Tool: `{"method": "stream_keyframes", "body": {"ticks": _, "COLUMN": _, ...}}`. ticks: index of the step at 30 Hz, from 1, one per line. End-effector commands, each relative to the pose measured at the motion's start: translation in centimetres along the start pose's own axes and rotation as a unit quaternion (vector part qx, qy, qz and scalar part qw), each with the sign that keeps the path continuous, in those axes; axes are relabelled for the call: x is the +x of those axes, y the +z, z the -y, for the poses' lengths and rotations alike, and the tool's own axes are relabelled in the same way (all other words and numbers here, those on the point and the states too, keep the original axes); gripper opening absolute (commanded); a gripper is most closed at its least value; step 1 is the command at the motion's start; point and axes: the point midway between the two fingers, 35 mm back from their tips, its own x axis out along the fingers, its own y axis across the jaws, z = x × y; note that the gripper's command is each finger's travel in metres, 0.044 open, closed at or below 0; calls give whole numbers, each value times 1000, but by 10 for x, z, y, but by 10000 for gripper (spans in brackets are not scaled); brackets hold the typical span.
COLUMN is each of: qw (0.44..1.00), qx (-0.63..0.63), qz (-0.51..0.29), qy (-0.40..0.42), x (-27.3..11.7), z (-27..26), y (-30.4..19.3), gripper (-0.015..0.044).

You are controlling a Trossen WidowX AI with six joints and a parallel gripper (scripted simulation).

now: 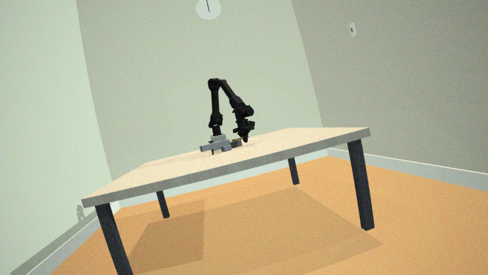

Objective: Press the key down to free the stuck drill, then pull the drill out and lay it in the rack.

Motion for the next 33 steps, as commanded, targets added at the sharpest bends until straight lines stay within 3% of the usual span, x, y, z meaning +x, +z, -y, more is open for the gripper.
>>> {"method": "stream_keyframes", "body": {"ticks": 1, "qw": 1000, "qx": 2, "qz": -1, "qy": -3, "x": -3, "z": 0, "y": 0, "gripper": 0}}
{"method": "stream_keyframes", "body": {"ticks": 33, "qw": 1000, "qx": 2, "qz": -1, "qy": -3, "x": -13, "z": -3, "y": 1, "gripper": 0}}
